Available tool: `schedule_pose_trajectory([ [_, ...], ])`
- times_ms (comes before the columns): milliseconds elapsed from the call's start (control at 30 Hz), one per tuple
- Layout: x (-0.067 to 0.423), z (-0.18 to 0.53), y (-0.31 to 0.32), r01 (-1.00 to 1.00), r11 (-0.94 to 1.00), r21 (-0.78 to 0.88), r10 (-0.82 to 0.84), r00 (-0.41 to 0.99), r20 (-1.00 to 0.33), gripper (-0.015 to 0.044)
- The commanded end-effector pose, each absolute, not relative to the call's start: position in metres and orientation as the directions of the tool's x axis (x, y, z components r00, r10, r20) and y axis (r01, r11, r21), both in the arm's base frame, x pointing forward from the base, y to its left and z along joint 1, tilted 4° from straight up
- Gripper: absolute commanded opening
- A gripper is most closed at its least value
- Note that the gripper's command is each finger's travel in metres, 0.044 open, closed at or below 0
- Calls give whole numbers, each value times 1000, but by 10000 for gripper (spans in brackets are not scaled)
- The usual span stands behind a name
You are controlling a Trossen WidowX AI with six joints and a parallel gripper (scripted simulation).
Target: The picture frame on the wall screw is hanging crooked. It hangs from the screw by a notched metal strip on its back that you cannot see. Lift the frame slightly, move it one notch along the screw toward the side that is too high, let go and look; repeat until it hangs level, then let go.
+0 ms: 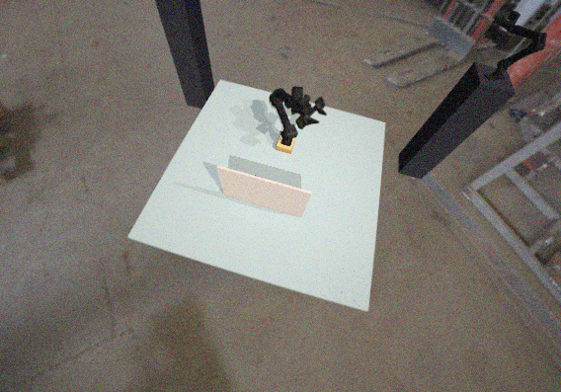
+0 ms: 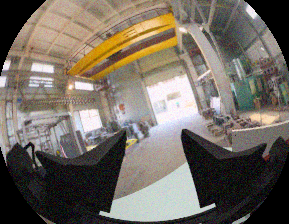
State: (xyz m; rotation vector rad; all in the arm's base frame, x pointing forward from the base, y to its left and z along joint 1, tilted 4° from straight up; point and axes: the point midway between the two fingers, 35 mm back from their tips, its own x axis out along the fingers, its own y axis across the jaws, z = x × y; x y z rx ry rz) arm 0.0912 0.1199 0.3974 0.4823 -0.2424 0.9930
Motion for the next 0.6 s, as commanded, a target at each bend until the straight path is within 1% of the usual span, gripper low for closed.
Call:
schedule_pose_trajectory([
  [0,138,346,98,-650,572,501,589,750,301,260],
  [100,161,315,77,-499,604,621,466,854,233,260],
  [200,180,283,51,-335,598,728,324,932,163,260],
  [300,193,251,22,-172,550,818,171,981,91,260],
  [400,200,221,-8,-31,465,885,22,999,23,260],
  [467,201,213,-15,-1,441,898,-13,1000,8,260],
  [567,201,213,-15,-1,441,898,-13,1000,8,260],
])
